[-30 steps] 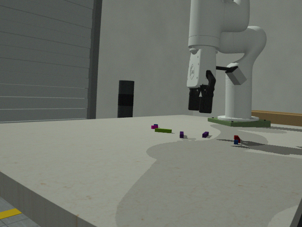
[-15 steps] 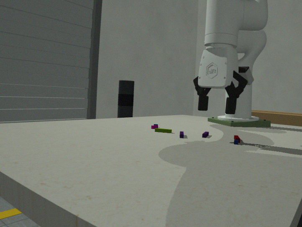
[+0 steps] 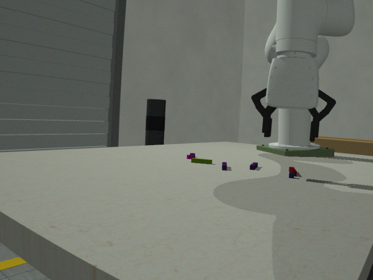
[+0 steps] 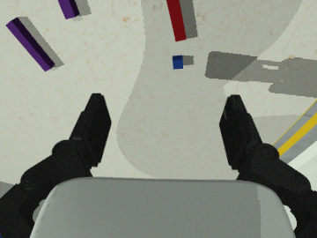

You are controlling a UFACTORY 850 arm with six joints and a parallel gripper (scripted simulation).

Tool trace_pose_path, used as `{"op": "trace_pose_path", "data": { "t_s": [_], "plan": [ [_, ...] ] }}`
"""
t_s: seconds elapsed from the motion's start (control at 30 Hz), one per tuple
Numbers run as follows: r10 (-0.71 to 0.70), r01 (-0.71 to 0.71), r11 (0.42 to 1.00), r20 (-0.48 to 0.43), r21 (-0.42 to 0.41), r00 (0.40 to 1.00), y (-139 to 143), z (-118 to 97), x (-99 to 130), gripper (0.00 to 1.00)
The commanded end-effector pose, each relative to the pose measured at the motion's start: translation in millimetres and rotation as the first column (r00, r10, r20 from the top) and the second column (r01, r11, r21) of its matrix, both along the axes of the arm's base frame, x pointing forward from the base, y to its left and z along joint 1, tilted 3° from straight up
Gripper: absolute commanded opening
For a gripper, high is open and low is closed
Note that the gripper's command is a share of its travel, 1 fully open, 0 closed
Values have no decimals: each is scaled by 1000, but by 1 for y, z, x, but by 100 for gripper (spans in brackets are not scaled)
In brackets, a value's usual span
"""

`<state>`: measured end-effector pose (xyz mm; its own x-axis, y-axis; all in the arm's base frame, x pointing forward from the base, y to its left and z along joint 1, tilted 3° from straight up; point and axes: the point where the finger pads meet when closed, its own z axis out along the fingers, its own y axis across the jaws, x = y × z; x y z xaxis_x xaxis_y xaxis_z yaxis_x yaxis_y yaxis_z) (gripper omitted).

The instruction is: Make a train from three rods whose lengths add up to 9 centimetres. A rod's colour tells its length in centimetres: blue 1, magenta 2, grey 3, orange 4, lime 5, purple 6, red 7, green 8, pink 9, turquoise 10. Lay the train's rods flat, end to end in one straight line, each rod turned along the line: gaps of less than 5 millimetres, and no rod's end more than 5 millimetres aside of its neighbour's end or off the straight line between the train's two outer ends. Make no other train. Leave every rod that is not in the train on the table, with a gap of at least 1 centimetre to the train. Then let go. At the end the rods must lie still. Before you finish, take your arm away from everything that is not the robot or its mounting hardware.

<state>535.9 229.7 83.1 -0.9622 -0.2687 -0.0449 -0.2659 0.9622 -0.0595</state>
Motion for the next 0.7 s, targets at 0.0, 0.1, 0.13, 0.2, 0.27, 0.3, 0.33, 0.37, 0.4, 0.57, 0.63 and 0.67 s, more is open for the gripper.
{"op": "trace_pose_path", "data": {
  "t_s": [0.0,0.1,0.13,0.2,0.27,0.3,0.33,0.37,0.4,0.57,0.63,0.67],
  "plan": [
    [107,-106,994,-15,10,994,11,1,-1,100],
    [110,-110,994,-15,10,994,11,1,-1,100],
    [110,-110,994,-15,10,994,11,1,-1,24],
    [110,-110,994,-15,10,994,11,1,-1,24],
    [110,-110,994,-15,10,994,11,1,-1,24],
    [110,-110,994,-15,10,994,11,1,-1,24],
    [110,-110,994,-15,10,994,11,1,-1,24],
    [110,-110,994,-15,10,994,11,1,-1,24],
    [110,-110,994,-15,10,994,11,1,-1,24],
    [110,-110,994,-15,10,994,11,1,-1,24],
    [110,-110,994,-15,10,994,11,1,-1,24],
    [110,-110,994,-15,10,994,11,1,-1,24]
  ]
}}
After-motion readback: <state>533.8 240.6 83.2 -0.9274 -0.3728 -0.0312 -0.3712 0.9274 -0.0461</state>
